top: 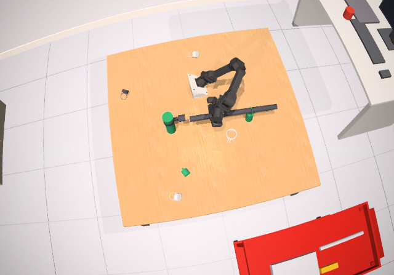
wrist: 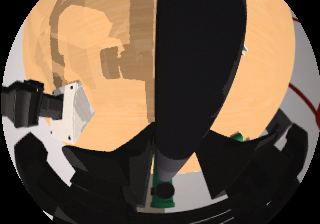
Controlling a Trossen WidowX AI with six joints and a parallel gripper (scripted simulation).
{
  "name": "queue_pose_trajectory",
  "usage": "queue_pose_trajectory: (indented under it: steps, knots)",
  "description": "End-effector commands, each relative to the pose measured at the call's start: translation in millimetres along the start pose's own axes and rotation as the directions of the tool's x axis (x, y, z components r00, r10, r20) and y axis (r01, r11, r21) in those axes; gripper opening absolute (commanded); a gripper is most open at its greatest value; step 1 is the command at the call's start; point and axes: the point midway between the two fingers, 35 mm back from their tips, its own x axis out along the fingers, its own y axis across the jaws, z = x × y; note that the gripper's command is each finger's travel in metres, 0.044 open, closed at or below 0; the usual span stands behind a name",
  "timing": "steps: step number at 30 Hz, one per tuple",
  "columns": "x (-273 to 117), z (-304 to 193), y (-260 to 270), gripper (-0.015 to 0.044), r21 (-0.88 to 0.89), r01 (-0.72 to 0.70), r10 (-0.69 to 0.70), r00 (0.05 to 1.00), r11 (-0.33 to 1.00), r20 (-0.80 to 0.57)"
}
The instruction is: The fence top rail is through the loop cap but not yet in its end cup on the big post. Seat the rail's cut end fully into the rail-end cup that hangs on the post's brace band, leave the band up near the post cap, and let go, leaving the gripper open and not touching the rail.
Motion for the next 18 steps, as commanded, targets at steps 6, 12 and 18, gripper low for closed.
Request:
queue_pose_trajectory:
  steps: [6, 12, 18]
  knots:
    - [-18.4, -15.3, 1.0, 0.0, 0.001, 0.006, -0.006, 0.996, 1.0, -0.083]
    - [-18.4, -15.3, 1.0, 0.0, 0.001, 0.006, -0.006, 0.996, 1.0, -0.083]
    - [-14.0, -9.6, 0.8, 0.0, 0.002, 0.001, -0.001, 0.998, 1.0, -0.06]
